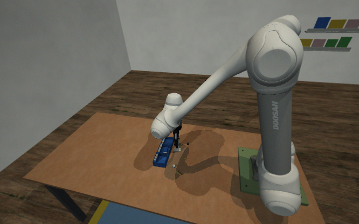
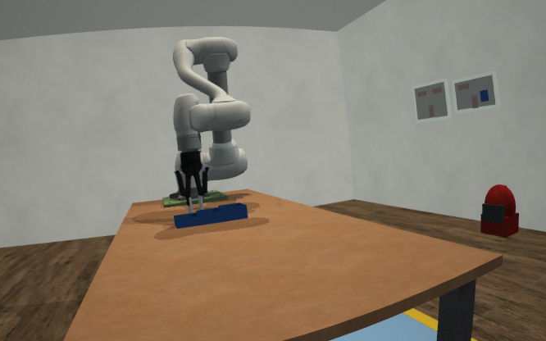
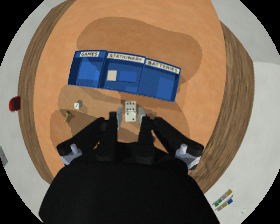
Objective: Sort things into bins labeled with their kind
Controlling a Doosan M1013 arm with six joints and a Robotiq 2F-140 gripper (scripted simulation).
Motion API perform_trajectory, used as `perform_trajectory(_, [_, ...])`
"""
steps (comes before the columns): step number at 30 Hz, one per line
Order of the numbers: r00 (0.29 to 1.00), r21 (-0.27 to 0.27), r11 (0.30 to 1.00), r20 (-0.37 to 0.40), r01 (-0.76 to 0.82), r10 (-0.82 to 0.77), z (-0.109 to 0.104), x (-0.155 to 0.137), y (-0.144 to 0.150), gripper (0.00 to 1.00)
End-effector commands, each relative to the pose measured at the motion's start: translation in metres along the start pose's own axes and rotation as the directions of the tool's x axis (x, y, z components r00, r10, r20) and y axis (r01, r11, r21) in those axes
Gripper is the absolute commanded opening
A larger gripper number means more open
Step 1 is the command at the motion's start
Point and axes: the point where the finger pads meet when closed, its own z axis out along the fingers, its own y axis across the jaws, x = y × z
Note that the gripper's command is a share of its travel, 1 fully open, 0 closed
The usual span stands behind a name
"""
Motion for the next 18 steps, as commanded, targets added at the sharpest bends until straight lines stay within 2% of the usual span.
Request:
perform_trajectory(1, [1.000,0.000,1.000,0.000,0.000,0.000,0.006,0.000,0.000,0.25])
perform_trajectory(18, [1.000,0.000,1.000,0.000,0.000,0.000,0.018,0.000,0.000,0.25])
